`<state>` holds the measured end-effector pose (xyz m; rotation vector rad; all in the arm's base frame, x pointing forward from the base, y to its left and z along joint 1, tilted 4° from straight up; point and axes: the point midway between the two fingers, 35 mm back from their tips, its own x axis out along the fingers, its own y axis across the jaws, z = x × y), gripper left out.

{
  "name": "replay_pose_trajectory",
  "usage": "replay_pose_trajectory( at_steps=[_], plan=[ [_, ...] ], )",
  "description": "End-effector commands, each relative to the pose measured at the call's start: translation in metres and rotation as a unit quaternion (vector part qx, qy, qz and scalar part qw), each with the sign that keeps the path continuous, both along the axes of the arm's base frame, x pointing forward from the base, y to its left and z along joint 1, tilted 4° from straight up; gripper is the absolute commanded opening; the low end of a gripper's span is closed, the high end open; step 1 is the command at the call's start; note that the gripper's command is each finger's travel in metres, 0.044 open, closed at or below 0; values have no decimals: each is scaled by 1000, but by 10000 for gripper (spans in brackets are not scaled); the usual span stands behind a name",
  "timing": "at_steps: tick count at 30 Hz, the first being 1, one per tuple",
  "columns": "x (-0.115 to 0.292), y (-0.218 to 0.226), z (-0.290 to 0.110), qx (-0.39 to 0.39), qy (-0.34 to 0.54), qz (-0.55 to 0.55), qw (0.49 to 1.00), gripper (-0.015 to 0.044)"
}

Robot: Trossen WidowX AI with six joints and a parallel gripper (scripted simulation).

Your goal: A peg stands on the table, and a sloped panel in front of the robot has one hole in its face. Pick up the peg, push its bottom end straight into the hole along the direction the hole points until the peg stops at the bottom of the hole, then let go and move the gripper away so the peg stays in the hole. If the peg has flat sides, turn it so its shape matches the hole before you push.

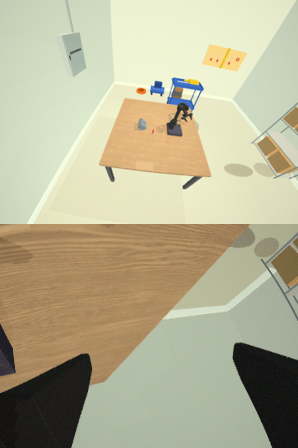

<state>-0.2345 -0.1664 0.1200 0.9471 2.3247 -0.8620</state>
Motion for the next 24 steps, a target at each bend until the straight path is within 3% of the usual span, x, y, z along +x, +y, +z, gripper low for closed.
replay_pose_trajectory(
  at_steps=[1,10,24],
  plan=[
    [0,0,0,0,0,1,1000,426],
    [20,-22,-3,15,-11,59,998,440],
    [60,-60,-8,-35,-16,108,993,440]
  ],
)
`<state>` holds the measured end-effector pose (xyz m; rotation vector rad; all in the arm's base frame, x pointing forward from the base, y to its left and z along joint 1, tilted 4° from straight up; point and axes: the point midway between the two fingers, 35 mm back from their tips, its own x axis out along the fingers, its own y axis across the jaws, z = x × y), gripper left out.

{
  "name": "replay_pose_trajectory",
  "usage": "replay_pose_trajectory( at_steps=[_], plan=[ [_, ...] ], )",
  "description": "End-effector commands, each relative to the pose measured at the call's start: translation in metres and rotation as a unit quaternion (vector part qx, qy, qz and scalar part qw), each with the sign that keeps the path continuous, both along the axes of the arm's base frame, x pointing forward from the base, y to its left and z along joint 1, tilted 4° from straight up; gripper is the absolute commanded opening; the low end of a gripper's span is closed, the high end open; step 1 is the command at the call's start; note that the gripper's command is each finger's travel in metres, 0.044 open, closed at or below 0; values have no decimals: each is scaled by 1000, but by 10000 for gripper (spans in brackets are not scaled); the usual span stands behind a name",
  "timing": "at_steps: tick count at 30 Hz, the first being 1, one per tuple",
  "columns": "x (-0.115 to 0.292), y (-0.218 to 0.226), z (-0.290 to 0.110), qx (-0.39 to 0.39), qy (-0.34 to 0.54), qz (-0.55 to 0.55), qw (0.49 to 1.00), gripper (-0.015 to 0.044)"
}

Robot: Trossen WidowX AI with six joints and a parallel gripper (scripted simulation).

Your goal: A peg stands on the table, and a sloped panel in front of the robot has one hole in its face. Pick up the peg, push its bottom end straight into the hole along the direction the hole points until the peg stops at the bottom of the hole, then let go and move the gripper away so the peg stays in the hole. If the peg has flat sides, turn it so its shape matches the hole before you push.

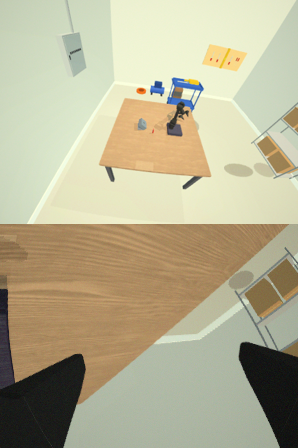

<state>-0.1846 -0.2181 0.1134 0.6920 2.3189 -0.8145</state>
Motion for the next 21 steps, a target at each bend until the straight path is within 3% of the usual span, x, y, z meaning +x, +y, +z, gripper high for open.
replay_pose_trajectory(
  at_steps=[1,21],
  plan=[
    [13,-11,-2,-15,-6,13,1000,440],
    [84,-49,-7,-78,-34,79,993,440]
  ],
)
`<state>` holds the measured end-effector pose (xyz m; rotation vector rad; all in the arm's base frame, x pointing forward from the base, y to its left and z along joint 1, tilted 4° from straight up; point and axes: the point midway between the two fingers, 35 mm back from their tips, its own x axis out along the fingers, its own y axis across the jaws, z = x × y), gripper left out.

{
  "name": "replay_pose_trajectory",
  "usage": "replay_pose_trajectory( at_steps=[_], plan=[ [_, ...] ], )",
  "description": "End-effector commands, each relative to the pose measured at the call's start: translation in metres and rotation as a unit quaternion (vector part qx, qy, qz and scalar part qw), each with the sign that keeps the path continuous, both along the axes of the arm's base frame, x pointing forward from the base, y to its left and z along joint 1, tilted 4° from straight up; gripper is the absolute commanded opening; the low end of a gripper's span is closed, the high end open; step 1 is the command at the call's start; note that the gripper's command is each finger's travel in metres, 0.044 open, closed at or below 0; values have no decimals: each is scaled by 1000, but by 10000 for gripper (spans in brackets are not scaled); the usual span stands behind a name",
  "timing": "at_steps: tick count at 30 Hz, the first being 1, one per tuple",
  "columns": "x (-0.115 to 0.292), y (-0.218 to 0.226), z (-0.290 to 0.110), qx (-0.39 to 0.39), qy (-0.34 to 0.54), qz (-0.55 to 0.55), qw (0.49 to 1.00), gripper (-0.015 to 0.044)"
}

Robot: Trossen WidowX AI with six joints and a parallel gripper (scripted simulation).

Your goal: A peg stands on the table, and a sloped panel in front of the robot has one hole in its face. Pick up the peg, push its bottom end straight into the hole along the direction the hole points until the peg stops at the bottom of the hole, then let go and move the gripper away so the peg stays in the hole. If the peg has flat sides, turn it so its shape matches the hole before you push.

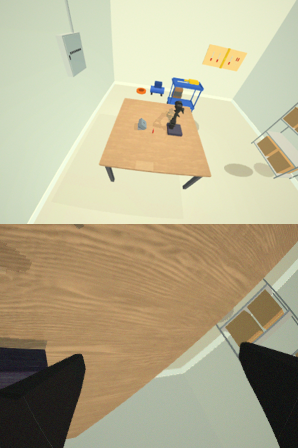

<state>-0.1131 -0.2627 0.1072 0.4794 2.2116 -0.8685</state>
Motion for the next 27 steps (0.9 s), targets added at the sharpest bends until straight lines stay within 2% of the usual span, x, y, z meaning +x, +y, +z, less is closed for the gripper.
replay_pose_trajectory(
  at_steps=[1,27],
  plan=[
    [16,-6,-1,-12,-8,12,1000,440],
    [119,-24,-8,-73,-66,96,991,440]
  ],
)
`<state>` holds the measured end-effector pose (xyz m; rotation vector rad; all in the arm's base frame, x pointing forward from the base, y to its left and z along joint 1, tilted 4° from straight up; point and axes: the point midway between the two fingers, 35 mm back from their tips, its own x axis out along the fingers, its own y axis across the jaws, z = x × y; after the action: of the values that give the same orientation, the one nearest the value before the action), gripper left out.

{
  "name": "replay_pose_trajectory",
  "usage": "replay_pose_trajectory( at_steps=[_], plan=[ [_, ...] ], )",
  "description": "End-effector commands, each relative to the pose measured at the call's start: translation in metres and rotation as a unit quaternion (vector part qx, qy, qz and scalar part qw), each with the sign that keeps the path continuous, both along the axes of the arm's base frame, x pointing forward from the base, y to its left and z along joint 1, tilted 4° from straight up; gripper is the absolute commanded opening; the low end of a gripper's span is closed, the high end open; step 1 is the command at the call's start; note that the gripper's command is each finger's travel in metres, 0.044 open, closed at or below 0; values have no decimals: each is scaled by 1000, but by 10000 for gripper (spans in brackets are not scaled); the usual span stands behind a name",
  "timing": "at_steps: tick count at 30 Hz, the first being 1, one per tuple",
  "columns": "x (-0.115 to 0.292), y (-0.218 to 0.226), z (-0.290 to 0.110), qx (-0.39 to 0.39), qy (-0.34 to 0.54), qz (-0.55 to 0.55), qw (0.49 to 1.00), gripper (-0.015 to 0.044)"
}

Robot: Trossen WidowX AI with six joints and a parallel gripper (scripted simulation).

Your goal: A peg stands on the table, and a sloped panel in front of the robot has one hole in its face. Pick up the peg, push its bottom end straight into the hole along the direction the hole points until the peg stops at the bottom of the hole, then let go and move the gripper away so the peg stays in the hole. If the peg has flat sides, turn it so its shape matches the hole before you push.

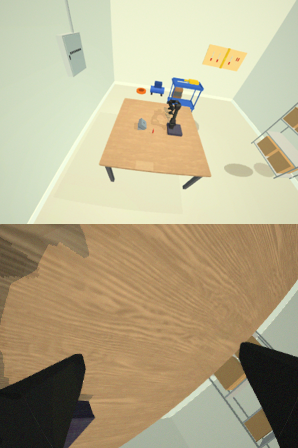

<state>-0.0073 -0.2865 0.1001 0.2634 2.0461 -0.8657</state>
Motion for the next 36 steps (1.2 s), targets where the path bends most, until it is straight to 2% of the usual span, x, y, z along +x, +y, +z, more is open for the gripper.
replay_pose_trajectory(
  at_steps=[1,20,36],
  plan=[
    [17,0,0,-10,-13,15,1000,440],
    [90,13,-3,-35,-63,72,995,440],
    [151,41,-8,-37,-110,114,987,440]
  ],
)
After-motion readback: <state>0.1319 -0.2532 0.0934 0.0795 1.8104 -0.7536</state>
